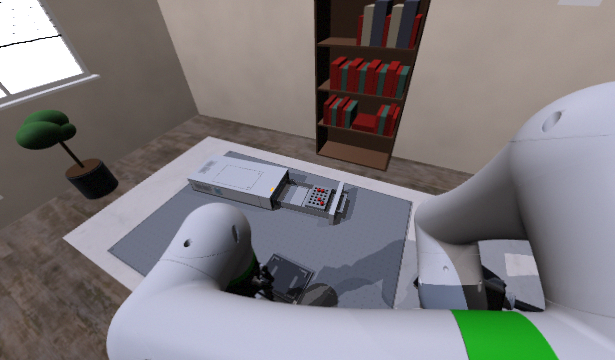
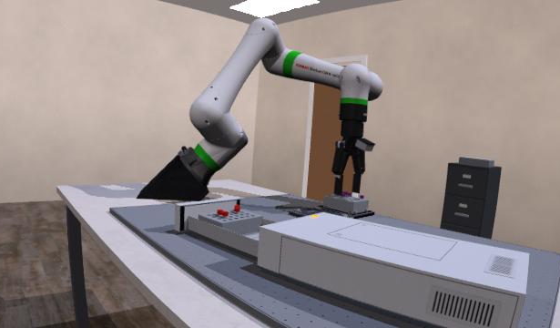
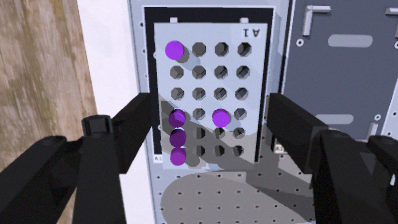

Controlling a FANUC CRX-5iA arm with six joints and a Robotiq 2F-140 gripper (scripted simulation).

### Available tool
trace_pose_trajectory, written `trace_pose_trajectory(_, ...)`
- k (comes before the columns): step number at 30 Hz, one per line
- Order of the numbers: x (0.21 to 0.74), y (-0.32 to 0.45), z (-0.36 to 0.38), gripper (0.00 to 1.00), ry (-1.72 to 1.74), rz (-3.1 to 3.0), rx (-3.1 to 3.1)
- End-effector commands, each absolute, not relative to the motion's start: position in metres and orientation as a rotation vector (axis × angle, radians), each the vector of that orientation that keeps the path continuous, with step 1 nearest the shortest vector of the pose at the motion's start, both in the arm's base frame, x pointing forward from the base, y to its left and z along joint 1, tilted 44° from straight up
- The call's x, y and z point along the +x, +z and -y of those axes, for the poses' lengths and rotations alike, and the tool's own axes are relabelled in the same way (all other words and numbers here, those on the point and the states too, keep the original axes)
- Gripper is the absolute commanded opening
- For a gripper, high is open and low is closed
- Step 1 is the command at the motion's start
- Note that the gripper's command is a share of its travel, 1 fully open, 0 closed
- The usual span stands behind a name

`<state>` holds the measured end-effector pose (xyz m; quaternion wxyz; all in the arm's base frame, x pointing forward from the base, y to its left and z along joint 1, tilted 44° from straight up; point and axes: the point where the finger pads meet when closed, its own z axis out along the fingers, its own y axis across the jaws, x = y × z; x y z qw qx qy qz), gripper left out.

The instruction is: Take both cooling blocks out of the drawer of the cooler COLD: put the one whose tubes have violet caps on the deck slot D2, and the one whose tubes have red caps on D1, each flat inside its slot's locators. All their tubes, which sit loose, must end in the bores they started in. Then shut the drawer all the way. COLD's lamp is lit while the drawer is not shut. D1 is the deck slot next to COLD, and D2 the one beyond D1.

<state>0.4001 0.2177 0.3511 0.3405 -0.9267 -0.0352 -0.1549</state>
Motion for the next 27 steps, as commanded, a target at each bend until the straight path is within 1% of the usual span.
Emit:
trace_pose_trajectory(1, 0.398, 0.357, -0.212, 0.66, -0.4, 0.092, -2.41)
trace_pose_trajectory(27, 0.39, 0.38, -0.191, 0.66, -0.4, 0.092, -2.411)
